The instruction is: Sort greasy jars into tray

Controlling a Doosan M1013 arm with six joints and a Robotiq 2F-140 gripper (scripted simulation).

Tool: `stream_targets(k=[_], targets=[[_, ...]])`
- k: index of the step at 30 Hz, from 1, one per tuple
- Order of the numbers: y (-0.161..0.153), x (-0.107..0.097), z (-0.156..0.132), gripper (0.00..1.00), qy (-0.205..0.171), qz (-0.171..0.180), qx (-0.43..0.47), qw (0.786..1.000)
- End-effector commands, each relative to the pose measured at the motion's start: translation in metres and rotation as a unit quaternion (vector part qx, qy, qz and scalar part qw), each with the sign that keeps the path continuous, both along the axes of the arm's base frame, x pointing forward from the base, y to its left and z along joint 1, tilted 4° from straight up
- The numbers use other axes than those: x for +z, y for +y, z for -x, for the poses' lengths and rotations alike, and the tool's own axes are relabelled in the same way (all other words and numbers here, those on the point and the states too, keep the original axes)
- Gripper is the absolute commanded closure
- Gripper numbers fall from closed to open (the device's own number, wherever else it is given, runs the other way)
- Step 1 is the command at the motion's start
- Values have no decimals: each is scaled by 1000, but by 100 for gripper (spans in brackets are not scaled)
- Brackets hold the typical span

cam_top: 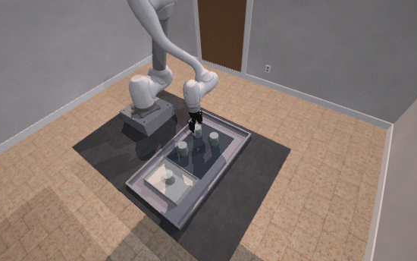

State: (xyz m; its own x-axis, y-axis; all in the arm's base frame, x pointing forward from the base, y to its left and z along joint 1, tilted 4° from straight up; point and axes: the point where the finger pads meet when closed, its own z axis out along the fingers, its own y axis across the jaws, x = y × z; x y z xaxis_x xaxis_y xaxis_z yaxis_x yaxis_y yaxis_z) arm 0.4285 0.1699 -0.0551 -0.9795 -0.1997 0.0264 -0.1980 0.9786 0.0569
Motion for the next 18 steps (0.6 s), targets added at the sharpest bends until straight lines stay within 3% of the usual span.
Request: stream_targets(k=[1, 18], targets=[[0, 0, 0, 58, 0, 0, 0, 1000], [0, 0, 0, 61, 0, 0, 0, 1000]])
